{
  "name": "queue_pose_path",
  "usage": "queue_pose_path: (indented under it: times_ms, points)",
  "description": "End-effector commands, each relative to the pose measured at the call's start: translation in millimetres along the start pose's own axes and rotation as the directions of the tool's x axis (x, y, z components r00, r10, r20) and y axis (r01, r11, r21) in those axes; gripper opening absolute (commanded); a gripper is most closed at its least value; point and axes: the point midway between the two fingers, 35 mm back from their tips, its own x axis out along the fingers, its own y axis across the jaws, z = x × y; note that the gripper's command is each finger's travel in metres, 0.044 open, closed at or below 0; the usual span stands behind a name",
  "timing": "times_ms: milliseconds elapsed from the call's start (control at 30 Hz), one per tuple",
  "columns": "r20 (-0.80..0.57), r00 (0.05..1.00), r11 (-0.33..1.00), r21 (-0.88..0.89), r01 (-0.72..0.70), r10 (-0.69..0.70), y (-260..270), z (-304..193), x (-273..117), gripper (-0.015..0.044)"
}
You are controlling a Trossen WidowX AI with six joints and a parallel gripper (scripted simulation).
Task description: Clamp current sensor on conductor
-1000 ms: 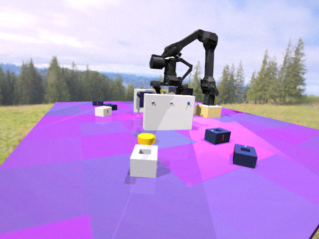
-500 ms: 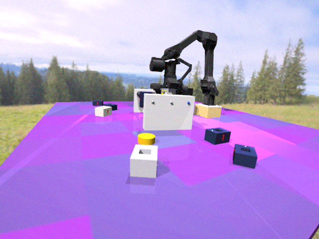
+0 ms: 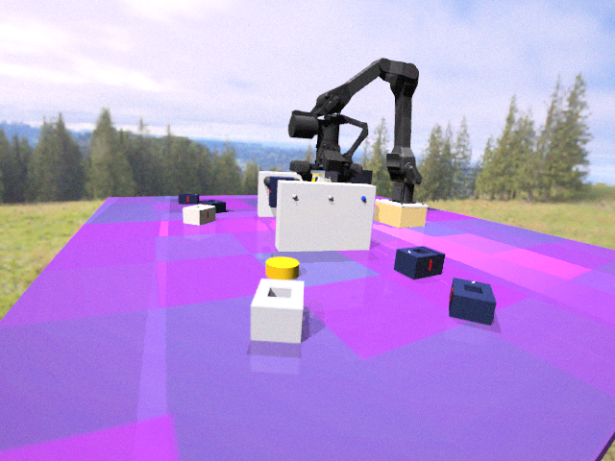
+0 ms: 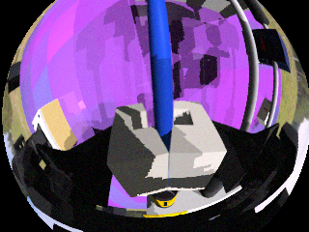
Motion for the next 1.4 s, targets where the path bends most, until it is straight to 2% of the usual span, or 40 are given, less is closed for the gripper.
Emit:
queue_pose_path:
  times_ms: [0, 367, 1367]
  points:
    - [0.0, 1.0, 1.0, 0.0, 0.002, -0.002, -0.5, 0.1, -0.7, 0.0287]
    - [0.0, 1.0, 1.0, 0.0, 0.002, -0.002, -0.5, 0.1, -0.7, 0.0]
    - [0.0, 1.0, 1.0, 0.0, 0.002, -0.002, -0.5, 0.1, -0.7, 0.0]
